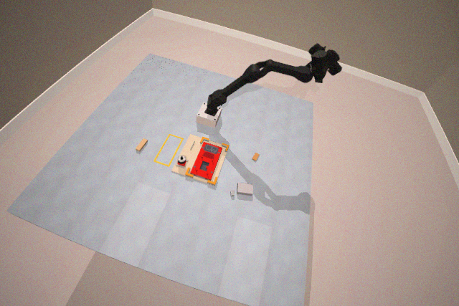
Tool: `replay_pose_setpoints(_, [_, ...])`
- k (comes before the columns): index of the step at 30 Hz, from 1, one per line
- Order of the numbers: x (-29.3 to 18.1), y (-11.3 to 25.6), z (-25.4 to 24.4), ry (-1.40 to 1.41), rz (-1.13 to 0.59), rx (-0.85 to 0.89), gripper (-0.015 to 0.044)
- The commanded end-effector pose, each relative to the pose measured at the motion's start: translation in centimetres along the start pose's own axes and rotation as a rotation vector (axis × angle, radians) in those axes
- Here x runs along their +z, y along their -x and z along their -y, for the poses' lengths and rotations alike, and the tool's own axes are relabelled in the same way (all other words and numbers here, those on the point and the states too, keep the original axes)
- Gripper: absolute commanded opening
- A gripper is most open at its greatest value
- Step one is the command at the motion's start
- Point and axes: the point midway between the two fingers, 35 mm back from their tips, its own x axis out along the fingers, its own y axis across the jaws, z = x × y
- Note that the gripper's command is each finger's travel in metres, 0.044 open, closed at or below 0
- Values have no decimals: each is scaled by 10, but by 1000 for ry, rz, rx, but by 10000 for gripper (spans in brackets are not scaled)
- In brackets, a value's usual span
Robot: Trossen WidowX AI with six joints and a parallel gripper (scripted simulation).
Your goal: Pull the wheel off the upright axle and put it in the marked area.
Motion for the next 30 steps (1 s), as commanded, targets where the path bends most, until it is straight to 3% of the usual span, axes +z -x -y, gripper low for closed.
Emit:
replay_pose_setpoints(1, [11,35,30,-64,40,-122,300])
replay_pose_setpoints(16, [35,170,105,-300,203,-508,300])
replay_pose_setpoints(30, [30,311,139,-564,389,-832,300])
